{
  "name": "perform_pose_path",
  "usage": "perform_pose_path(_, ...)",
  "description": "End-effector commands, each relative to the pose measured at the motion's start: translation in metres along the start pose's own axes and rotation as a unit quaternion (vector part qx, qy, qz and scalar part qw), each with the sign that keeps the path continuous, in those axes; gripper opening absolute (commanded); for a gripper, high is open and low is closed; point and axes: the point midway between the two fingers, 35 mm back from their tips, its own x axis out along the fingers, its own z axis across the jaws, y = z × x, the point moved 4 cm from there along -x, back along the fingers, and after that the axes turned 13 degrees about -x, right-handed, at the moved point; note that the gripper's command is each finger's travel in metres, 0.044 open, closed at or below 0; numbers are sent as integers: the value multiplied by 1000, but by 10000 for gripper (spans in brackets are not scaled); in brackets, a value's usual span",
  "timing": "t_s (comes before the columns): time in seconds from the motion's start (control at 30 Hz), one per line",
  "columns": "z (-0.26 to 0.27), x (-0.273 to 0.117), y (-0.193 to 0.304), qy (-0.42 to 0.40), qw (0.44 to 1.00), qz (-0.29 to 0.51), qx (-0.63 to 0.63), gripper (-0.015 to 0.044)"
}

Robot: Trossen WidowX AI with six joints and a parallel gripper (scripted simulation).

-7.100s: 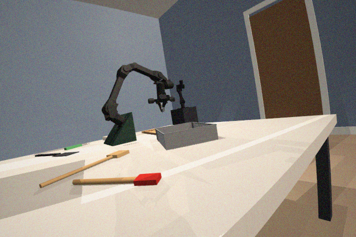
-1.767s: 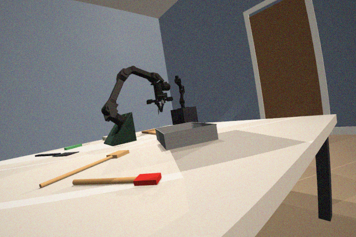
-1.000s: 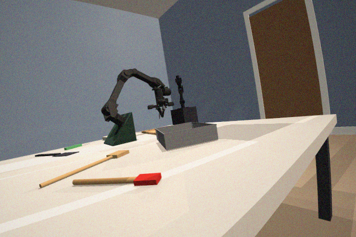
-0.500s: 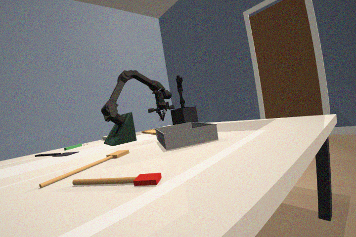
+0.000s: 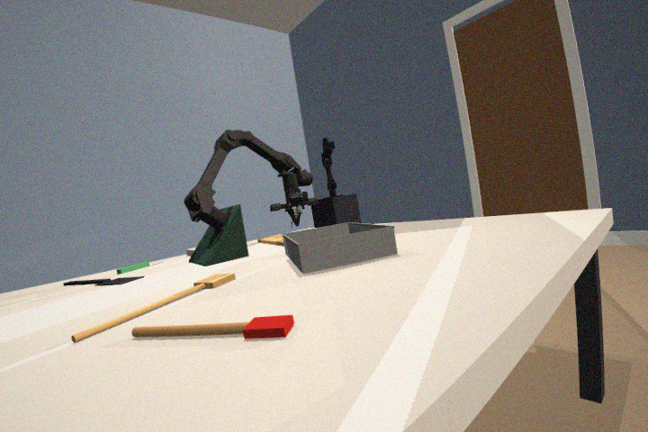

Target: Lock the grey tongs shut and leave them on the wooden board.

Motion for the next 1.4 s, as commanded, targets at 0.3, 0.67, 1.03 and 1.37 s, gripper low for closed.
perform_pose_path(0.3, -1, 5, -1, 1, 1000, 0, 0, -19)
perform_pose_path(0.67, -1, 5, -1, 1, 1000, 0, 0, 270)
perform_pose_path(1.03, -1, 5, -1, 1, 1000, 0, 0, 440)
perform_pose_path(1.37, 9, -56, -67, -8, 1000, 4, 3, 440)
